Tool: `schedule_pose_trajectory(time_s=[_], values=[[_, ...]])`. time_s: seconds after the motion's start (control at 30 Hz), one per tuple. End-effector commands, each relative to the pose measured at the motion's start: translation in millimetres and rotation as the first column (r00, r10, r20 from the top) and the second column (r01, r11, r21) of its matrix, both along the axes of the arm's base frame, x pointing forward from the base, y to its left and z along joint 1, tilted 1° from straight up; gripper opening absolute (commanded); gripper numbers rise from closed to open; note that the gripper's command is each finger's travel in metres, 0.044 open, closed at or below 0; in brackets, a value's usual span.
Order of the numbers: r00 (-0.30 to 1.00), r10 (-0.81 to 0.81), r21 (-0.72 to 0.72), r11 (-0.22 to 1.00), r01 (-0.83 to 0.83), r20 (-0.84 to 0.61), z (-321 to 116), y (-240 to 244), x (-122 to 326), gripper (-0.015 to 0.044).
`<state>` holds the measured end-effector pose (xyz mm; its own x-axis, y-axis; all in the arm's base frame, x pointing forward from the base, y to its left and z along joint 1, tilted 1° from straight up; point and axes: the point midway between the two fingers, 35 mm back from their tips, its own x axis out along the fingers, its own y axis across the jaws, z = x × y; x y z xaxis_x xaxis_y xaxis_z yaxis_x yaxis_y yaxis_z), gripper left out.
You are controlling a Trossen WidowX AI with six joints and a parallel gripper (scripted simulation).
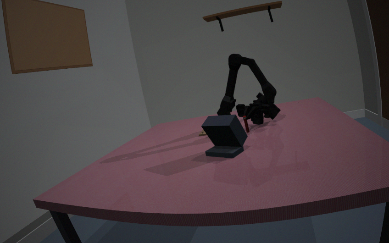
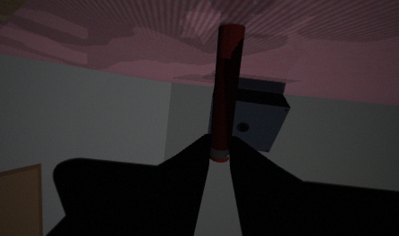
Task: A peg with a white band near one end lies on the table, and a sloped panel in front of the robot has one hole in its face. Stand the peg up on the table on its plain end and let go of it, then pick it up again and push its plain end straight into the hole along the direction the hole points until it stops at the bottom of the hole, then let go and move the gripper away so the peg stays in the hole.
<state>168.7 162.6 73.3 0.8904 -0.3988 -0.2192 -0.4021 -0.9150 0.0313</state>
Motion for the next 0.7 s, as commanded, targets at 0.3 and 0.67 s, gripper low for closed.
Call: schedule_pose_trajectory(time_s=[0.3, 0.67], values=[[1.000, 0.006, -0.005, 1.000, -0.006, 0.002, -0.9, 0.6, -2.9, 0.0049], [1.000, 0.014, -0.011, 1.000, -0.014, 0.005, -1.1, 1.3, -4.9, 0.0049]])
